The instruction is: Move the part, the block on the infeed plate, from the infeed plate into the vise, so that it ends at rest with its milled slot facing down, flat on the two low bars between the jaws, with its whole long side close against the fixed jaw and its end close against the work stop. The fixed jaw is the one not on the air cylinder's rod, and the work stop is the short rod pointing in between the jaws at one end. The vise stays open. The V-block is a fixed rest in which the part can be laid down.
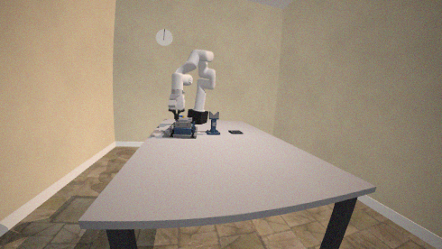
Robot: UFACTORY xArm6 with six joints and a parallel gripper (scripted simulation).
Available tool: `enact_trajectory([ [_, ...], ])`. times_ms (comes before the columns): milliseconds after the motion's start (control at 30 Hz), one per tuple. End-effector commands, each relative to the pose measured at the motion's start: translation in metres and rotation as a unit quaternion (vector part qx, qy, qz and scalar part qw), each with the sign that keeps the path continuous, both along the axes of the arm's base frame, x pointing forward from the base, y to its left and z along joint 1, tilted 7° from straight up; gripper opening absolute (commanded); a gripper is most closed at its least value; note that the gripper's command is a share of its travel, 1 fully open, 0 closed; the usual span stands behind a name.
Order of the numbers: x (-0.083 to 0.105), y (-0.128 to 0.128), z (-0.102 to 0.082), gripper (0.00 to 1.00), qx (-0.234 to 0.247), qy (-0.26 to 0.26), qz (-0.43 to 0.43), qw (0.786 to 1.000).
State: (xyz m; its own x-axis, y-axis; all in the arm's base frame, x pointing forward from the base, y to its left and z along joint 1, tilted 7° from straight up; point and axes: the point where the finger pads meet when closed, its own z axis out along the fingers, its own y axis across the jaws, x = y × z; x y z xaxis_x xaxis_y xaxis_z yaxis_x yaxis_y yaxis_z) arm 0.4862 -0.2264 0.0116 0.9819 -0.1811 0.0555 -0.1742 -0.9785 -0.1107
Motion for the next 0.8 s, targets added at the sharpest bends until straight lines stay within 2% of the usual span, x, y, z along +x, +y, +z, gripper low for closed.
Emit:
enact_trajectory([
  [0, 0.0017, 0.0003, 0.0021, 0.0, -0.001, -0.002, 0.0, 1.0],
  [767, 0.0026, 0.0058, 0.0027, 0.0, -0.001, -0.002, 0.0, 1.0],
])
